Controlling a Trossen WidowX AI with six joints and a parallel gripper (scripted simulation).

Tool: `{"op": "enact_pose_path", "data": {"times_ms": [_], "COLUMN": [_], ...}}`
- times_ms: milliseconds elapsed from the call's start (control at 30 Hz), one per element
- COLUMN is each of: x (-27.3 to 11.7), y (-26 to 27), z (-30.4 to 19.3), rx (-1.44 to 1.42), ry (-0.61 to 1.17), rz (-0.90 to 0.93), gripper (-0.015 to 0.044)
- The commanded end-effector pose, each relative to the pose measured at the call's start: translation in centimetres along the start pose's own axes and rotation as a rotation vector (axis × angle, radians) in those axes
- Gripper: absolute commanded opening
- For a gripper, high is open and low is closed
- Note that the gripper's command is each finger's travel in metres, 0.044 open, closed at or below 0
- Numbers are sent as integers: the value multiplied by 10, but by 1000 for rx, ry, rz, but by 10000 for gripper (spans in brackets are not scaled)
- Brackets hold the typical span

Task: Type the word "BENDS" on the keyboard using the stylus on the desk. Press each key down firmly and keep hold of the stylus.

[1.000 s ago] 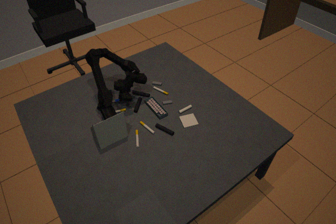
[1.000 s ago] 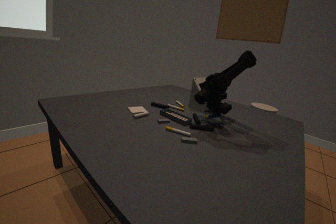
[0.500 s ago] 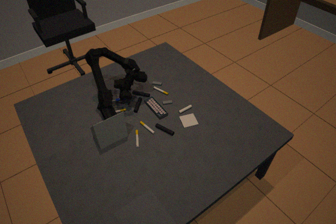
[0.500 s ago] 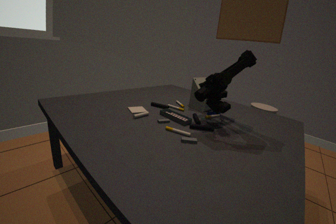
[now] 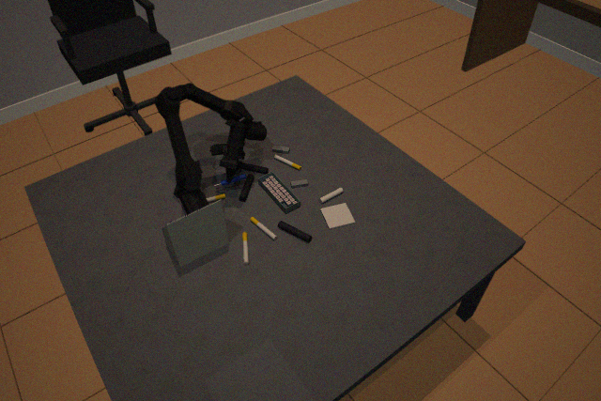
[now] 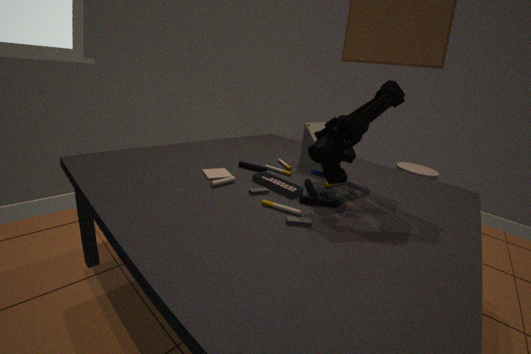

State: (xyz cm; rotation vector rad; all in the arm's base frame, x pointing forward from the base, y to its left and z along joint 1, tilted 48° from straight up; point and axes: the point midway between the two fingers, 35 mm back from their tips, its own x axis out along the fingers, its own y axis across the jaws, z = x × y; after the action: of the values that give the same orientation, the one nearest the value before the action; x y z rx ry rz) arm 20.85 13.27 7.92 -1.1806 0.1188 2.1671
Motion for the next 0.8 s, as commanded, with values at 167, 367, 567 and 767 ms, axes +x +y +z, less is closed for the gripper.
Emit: {"op": "enact_pose_path", "data": {"times_ms": [167, 367, 567, 767], "x": [-15, -27, -42, -60], "y": [2, 4, 4, 4], "z": [-33, -53, -72, -91], "rx": [276, 461, 646, 829], "ry": [204, 351, 507, 670], "rz": [92, 117, 109, 68], "gripper": [0, 0, 0, 0]}}
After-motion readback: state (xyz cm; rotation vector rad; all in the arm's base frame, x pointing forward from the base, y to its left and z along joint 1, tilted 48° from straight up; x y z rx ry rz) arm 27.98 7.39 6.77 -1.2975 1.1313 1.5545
